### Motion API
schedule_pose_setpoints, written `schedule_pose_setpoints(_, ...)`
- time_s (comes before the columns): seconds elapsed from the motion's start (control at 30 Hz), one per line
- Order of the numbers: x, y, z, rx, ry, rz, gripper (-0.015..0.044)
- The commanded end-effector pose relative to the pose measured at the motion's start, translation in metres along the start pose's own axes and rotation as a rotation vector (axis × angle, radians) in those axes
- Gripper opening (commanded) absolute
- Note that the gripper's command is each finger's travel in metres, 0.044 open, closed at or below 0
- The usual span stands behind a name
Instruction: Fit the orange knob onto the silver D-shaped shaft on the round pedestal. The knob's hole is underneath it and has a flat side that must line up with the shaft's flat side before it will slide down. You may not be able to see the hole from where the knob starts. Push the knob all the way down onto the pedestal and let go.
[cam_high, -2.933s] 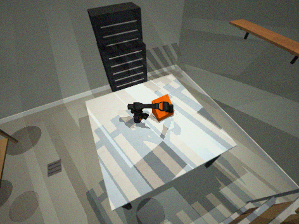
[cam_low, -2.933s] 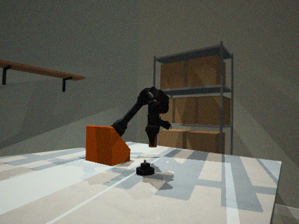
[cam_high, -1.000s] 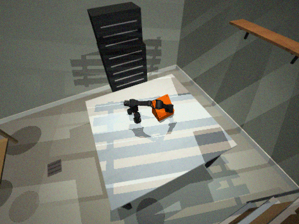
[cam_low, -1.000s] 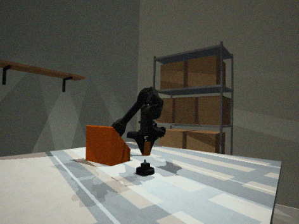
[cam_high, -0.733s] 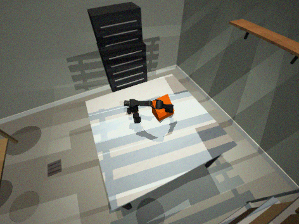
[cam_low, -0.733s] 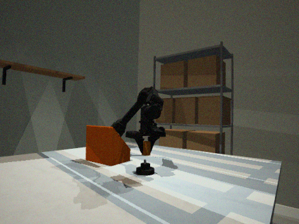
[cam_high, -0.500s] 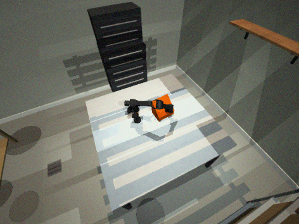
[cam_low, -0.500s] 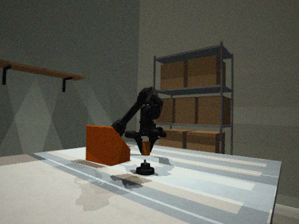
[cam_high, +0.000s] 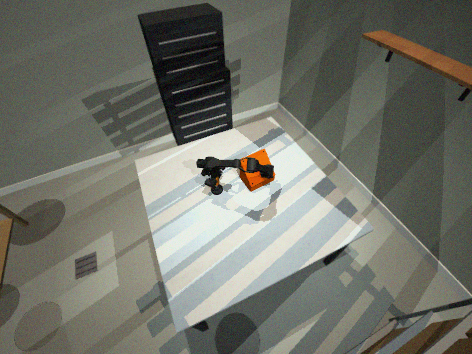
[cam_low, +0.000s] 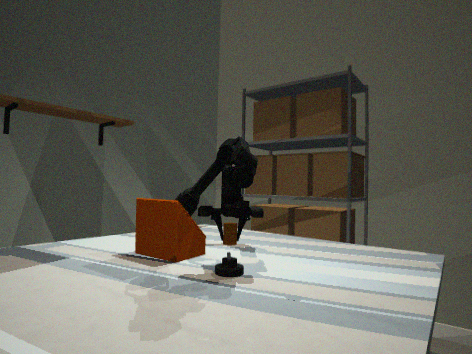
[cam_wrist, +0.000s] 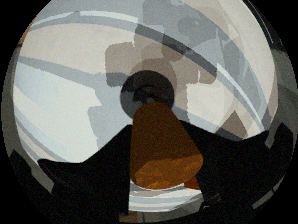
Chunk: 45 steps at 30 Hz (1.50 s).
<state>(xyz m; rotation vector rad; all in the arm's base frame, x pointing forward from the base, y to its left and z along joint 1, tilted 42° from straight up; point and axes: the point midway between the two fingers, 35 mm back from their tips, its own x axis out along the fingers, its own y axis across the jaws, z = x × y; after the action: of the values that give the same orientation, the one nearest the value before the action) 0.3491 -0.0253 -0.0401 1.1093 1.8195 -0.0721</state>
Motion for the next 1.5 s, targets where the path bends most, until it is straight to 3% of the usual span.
schedule_pose_setpoints(0.0,-0.001,0.001,0.001,0.111,-0.004,0.000,0.0000)
schedule_pose_setpoints(0.57,0.025,0.002,0.006,0.176,-0.003,0.001,0.0000)
schedule_pose_setpoints(1.47,0.025,0.000,0.004,0.173,-0.003,0.001,0.0000)
